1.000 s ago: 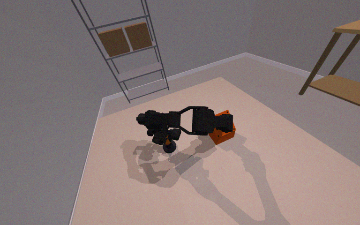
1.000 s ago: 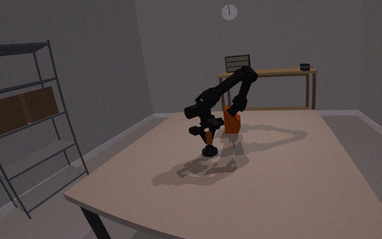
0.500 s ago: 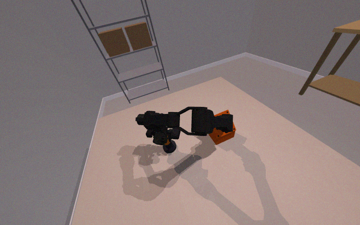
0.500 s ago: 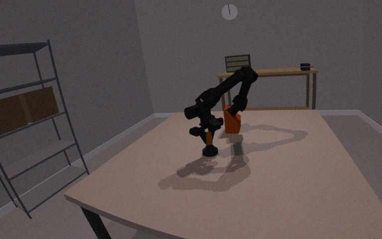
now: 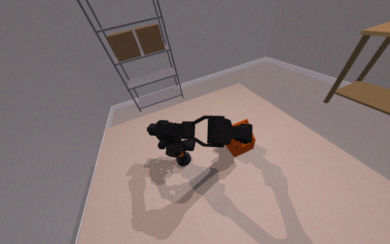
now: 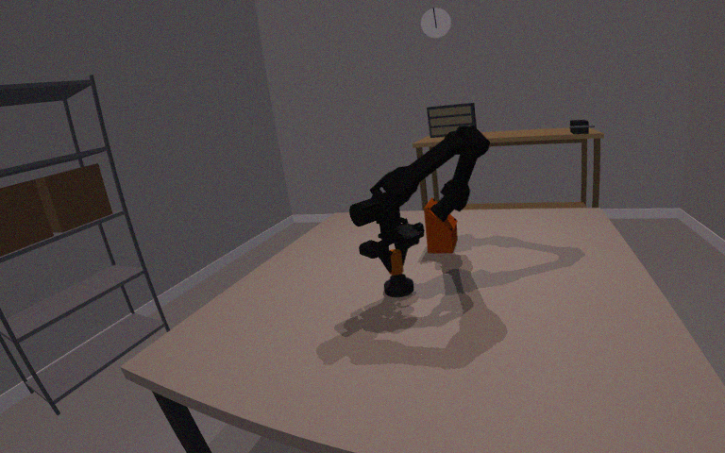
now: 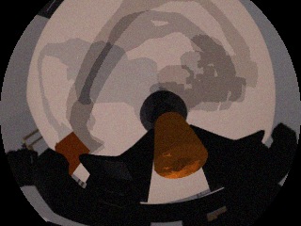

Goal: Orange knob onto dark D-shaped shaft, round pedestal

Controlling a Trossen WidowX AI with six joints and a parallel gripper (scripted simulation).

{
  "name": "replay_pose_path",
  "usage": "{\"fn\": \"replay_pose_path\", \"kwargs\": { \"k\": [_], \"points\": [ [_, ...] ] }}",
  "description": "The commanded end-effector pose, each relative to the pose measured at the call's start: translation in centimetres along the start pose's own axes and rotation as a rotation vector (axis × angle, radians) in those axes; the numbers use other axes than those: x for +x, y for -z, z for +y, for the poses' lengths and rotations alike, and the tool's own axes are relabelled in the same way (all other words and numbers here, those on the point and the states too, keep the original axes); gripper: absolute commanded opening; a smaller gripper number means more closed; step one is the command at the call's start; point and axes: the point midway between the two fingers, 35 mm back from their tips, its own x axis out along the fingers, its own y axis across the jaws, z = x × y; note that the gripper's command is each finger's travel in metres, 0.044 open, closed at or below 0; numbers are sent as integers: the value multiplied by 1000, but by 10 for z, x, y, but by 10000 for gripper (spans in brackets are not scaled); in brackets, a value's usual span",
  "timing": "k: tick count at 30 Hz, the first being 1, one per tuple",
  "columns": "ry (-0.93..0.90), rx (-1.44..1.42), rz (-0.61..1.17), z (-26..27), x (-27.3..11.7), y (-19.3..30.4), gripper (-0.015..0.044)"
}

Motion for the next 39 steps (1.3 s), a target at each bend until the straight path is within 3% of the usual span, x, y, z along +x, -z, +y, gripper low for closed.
{"fn": "replay_pose_path", "kwargs": {
  "k": [1,11,39],
  "points": [
    [1,-5,-3,1,-3,0,0],
    [1,-214,-2,6,-5,1,0],
    [2,-215,-2,-2,-5,0,0]
  ]
}}
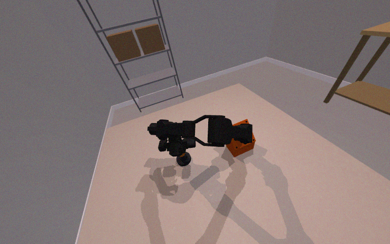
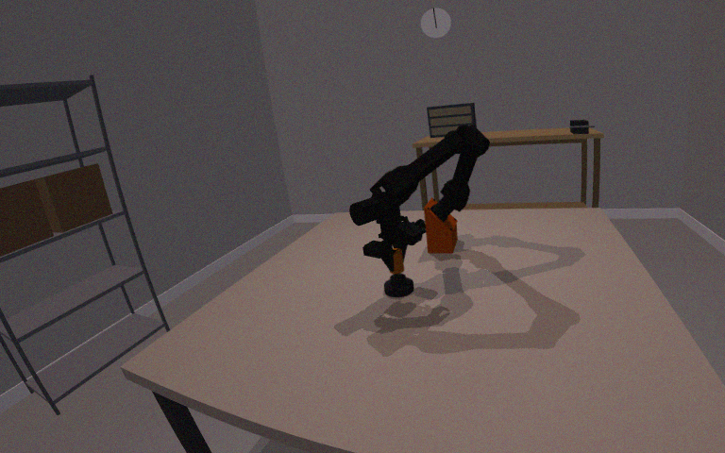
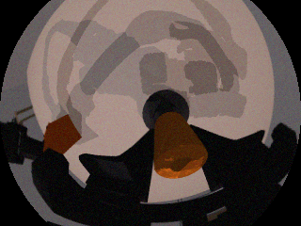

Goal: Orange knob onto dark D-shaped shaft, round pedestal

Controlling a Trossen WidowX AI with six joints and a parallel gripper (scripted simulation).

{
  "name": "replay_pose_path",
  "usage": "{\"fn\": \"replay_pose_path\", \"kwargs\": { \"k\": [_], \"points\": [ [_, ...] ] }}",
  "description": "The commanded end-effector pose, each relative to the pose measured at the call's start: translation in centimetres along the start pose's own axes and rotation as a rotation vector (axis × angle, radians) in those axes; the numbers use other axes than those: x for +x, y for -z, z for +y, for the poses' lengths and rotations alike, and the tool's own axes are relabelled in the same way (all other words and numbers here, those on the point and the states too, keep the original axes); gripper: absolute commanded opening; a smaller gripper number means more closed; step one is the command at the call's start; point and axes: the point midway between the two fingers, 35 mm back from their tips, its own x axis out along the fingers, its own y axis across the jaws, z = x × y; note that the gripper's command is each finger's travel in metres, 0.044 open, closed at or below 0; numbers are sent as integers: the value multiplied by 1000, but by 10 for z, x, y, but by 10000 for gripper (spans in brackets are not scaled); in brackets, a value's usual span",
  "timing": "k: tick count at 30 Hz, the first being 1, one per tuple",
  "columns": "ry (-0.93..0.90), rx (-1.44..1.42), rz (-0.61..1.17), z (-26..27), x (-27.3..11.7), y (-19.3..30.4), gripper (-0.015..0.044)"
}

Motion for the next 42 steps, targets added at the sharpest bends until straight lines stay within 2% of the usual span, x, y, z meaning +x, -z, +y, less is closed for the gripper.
{"fn": "replay_pose_path", "kwargs": {
  "k": [1,28,35,42],
  "points": [
    [9,-11,3,-5,-3,0,0],
    [9,-10,2,-1,-3,0,0],
    [9,-209,3,3,-3,0,0],
    [8,-220,3,2,-1,0,0]
  ]
}}
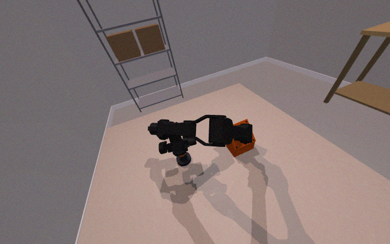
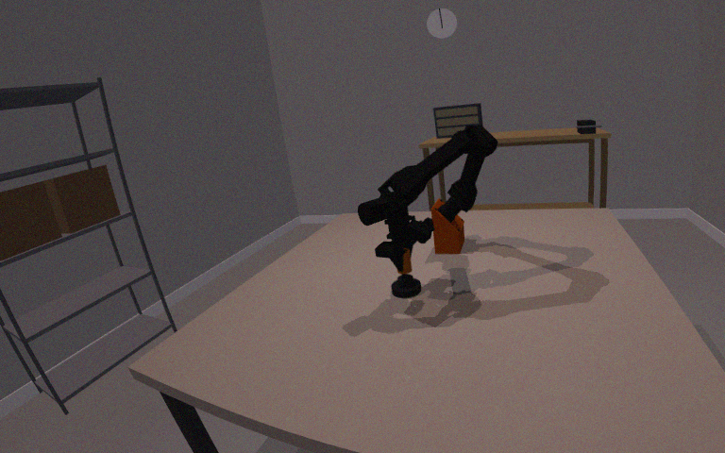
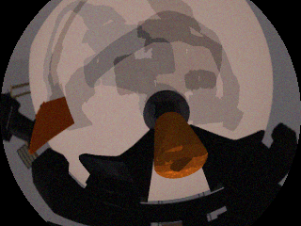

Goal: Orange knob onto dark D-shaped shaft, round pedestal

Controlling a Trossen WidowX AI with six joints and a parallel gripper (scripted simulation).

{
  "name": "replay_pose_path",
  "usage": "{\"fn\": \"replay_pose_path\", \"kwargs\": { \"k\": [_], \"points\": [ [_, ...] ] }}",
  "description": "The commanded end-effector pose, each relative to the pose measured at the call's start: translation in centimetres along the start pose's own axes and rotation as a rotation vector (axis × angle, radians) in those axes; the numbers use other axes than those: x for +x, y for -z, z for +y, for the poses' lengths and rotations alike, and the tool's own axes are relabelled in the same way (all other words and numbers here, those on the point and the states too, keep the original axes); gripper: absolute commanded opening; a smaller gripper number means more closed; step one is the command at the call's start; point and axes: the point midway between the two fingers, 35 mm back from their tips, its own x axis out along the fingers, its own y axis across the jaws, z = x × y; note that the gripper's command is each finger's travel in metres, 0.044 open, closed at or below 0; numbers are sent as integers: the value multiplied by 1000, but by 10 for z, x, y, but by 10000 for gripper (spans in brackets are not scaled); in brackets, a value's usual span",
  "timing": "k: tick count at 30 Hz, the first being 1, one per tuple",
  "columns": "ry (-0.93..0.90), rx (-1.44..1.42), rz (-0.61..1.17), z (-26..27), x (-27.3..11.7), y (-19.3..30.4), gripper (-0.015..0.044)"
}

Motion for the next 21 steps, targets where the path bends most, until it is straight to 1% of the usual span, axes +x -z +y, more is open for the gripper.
{"fn": "replay_pose_path", "kwargs": {
  "k": [1,21],
  "points": [
    [3,-25,2,0,0,0,0],
    [3,-25,2,-6,-3,2,0]
  ]
}}
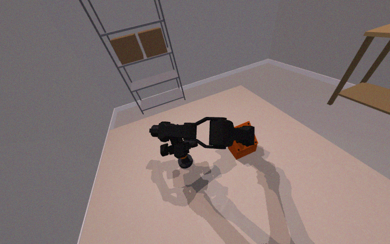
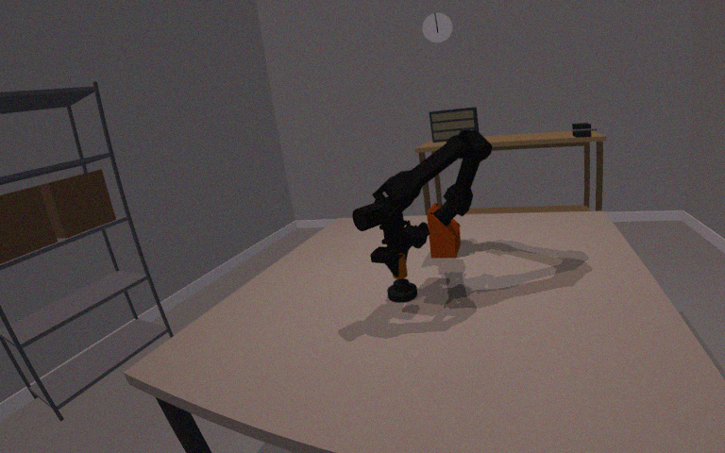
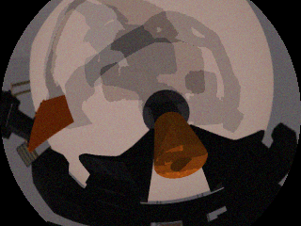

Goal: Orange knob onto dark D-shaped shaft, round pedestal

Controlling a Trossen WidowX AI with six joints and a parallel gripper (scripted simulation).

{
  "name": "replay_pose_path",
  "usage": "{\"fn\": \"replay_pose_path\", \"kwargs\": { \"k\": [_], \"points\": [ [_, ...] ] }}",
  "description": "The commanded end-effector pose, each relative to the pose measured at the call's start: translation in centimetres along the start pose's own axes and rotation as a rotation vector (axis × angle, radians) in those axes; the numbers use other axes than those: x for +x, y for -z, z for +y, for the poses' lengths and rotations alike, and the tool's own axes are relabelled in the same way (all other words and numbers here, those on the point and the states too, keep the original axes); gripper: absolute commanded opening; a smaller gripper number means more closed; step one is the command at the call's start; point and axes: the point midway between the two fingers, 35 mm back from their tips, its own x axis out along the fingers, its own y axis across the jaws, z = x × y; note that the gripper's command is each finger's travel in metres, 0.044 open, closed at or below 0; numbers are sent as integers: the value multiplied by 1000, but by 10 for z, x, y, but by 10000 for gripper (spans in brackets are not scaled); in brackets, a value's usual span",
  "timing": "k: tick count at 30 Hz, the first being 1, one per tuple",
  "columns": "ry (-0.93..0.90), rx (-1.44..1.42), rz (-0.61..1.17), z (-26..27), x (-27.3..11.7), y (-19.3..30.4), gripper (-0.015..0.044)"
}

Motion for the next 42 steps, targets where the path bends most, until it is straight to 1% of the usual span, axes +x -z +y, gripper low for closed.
{"fn": "replay_pose_path", "kwargs": {
  "k": [1,9,25,27,32,42],
  "points": [
    [9,-11,5,-5,-4,1,0],
    [9,-11,4,-5,2,0,0],
    [8,-10,5,-3,-3,0,0],
    [8,-37,5,-3,-3,0,0],
    [8,-209,5,0,-3,-1,0],
    [8,-220,5,2,-1,-1,0]
  ]
}}
